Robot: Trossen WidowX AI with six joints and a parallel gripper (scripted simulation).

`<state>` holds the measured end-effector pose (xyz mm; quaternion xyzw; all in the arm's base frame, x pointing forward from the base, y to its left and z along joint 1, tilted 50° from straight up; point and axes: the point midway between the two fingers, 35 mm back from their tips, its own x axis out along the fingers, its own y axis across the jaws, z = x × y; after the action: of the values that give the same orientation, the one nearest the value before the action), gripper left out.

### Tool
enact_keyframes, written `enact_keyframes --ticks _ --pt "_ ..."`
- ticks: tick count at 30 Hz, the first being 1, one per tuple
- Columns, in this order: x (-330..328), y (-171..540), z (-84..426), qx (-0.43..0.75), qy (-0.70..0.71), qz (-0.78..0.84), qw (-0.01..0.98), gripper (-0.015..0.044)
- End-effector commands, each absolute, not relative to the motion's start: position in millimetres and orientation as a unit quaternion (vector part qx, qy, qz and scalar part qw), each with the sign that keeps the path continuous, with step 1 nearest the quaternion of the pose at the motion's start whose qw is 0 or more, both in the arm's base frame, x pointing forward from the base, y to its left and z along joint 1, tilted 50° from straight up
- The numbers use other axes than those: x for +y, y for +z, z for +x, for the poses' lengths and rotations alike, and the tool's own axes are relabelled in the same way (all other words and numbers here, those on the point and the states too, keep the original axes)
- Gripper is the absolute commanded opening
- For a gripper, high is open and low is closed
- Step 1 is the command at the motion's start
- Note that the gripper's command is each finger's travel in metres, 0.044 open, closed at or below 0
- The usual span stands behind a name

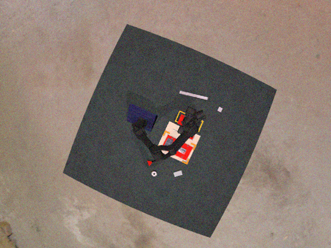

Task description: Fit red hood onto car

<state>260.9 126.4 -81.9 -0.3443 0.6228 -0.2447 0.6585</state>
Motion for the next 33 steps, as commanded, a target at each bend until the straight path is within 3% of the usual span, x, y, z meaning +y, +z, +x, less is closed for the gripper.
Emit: enact_keyframes --ticks 1,15,33 --pt "143 -69 259 0.621 -0.243 -0.340 0.663 0.0000" --pt "171 -45 255 0.622 -0.242 -0.340 0.663 0.0000" --pt "96 56 321 0.616 -0.252 -0.327 0.671 0.0000"
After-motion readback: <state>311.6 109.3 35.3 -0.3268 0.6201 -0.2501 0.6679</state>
